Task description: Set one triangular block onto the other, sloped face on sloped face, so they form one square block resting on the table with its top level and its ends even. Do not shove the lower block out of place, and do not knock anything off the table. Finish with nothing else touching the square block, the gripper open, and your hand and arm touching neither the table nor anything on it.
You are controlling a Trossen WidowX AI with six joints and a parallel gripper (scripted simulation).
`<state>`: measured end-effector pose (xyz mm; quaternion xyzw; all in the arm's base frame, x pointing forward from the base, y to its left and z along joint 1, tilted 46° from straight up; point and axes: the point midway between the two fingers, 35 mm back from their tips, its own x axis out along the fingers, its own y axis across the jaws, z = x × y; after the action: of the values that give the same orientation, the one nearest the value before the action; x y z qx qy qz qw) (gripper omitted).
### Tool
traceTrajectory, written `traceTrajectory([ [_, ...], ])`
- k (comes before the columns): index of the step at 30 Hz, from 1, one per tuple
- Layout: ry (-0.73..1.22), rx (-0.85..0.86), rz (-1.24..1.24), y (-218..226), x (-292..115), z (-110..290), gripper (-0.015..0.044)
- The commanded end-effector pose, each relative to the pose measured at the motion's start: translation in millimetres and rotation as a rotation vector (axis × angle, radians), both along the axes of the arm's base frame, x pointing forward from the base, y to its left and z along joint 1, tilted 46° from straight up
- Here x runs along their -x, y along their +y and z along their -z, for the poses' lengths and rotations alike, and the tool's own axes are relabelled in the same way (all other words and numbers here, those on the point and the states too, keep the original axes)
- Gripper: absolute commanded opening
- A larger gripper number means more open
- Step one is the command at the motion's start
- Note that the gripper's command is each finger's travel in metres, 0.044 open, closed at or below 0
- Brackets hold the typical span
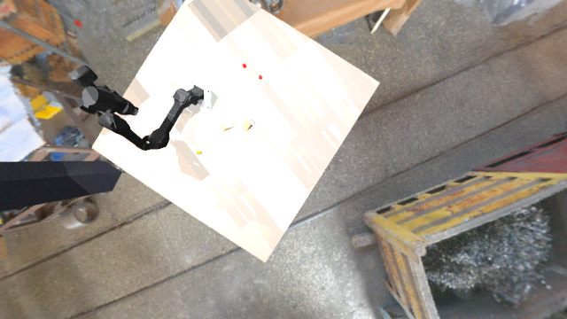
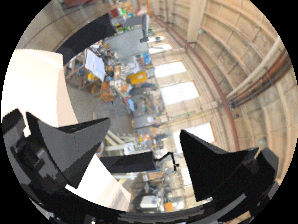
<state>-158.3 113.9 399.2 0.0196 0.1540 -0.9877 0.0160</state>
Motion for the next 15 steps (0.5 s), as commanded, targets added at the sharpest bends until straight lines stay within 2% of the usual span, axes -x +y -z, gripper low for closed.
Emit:
traceTrajectory([
  [1,-0.005,0.005,0.010,1.5,-0.5,0.8,0.0426],
  [3,-0.041,0.051,0.088,13.3,-5.7,7.5,0.0440],
  [8,-0.082,0.310,0.398,53.2,-39.8,32.4,0.0440],
  [15,0.000,0.737,0.901,91.9,-115.3,73.3,0.0440],
])
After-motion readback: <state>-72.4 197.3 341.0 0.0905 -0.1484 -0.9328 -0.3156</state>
